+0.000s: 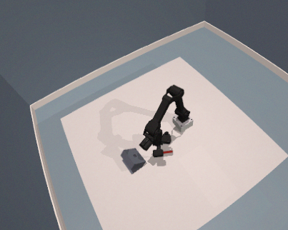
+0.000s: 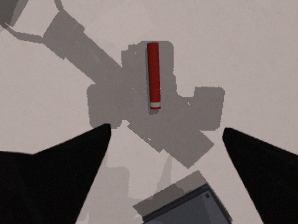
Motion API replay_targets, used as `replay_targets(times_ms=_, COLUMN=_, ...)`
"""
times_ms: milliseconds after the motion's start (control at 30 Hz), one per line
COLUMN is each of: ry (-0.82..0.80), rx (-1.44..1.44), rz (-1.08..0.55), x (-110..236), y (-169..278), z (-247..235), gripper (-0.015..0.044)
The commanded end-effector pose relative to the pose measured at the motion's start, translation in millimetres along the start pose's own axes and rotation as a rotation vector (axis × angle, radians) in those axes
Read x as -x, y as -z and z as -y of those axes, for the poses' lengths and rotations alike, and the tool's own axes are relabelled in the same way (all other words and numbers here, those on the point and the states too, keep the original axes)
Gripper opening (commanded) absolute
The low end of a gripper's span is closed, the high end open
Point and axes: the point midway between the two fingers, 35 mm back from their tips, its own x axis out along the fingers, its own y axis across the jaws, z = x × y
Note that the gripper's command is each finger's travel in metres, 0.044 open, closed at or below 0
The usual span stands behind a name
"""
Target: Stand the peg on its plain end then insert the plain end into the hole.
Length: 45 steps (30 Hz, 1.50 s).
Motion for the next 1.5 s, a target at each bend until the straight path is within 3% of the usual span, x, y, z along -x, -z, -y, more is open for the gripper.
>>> replay_targets(times_ms=0, ry=-0.054, rx=0.068, rz=0.041, x=-11, y=-14, z=-5, gripper=0.044)
replay_targets(times_ms=1467, ry=-0.055, rx=0.068, rz=0.041, x=-74, y=-5, z=-7, gripper=0.044)
